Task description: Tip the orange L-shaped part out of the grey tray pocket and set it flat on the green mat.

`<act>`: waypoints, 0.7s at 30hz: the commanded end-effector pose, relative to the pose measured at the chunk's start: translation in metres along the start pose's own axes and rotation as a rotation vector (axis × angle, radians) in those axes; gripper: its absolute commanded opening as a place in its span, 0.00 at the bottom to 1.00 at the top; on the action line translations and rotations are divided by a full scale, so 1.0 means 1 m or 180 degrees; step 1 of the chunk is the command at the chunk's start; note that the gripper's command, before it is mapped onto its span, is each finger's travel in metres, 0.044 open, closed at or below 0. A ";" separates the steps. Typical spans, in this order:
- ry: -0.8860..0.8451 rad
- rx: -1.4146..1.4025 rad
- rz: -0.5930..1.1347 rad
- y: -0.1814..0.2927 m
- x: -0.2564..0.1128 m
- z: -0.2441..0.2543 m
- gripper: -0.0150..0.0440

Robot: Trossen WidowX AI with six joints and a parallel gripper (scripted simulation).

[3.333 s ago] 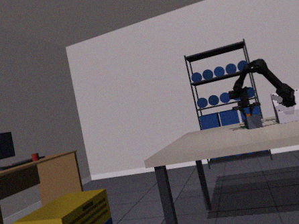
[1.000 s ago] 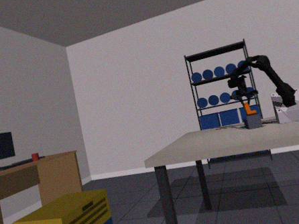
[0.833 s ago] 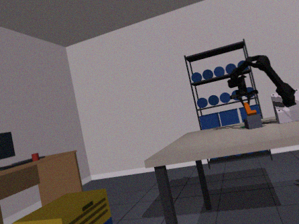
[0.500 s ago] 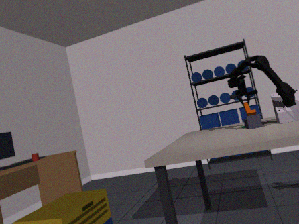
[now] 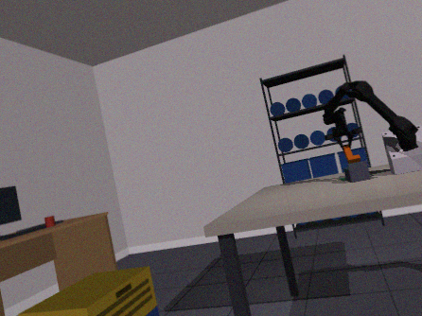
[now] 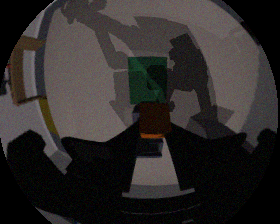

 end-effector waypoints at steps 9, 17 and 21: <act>-0.0005 -0.0032 -0.0039 -0.052 -0.003 0.000 0.25; -0.0005 -0.0033 -0.0045 -0.079 -0.003 0.000 0.25; -0.0006 -0.0033 -0.0044 -0.079 -0.002 0.000 0.25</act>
Point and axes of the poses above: the point midway between the two fingers, 35 mm back from their tips, its own x axis out along the fingers, its own z axis across the jaws, y = z × x, the point moved 10 cm from there along -x, back along the fingers, and after that the axes turned 3 degrees about x, right-handed, at the moved point
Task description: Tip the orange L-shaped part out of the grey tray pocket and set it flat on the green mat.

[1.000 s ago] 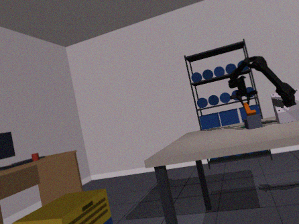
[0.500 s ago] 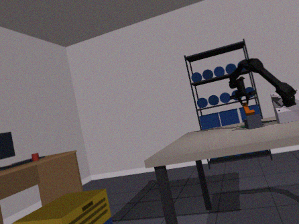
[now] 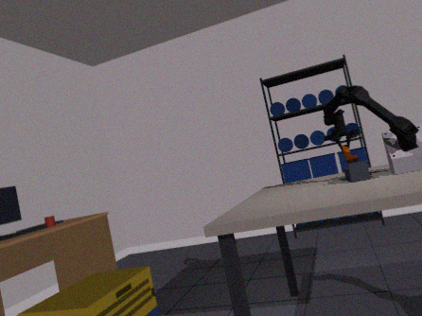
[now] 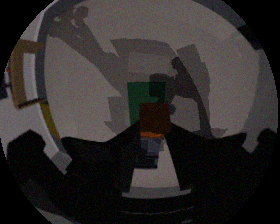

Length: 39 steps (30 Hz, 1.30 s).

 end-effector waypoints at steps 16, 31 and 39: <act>0.0003 -0.0033 -0.0022 -0.002 0.023 0.002 0.25; 0.0002 -0.0034 -0.0020 -0.002 0.046 0.002 0.25; 0.0002 -0.0034 -0.0019 -0.002 0.059 0.002 0.25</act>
Point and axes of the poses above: the point midway between the two fingers, 35 mm back from their tips, its own x axis out along the fingers, its own z axis across the jaws, y = z × x, the point moved 10 cm from there along -x, back along the fingers, and after that the axes turned 3 degrees about x, right-handed, at the moved point
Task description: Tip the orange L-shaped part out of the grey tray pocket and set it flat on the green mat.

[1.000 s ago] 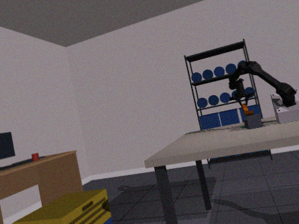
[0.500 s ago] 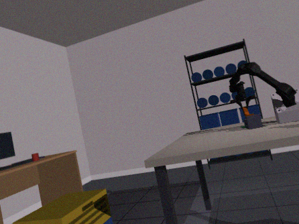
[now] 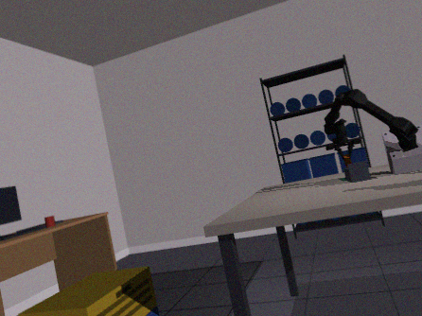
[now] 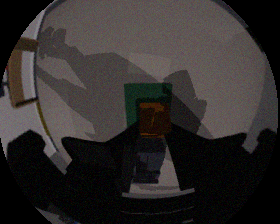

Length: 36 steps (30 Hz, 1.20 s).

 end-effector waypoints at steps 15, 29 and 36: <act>-0.0008 0.0027 0.0026 0.001 0.026 -0.002 0.25; -0.0008 0.0027 0.0026 0.001 0.026 -0.002 0.25; 0.0007 0.0010 0.0017 0.001 0.025 -0.001 0.34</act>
Point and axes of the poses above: the point midway between the two fingers, 35 mm back from their tips, its own x axis out along the fingers, its own z axis across the jaws, y = z × x, the point moved 10 cm from there along -x, back along the fingers, and after that the axes turned 3 degrees about x, right-handed, at the moved point
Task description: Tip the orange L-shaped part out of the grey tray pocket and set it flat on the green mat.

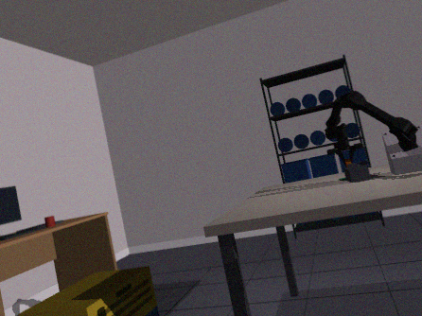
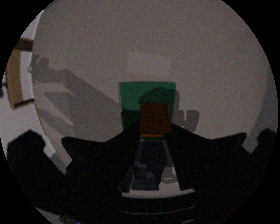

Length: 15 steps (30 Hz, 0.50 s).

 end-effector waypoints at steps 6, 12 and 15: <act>0.0000 0.0000 0.0000 0.000 0.000 0.000 0.61; -0.0005 0.0009 -0.0005 -0.002 -0.035 0.002 0.88; -0.0009 0.0018 -0.0003 -0.001 -0.075 0.000 0.93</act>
Point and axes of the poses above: the point midway between the two fingers, 35 mm back from their tips, its own x axis out along the fingers, its own z axis across the jaws, y = z × x, the point moved 10 cm from there along -x, back along the fingers, and after that the axes turned 3 degrees about x, right-handed, at the moved point
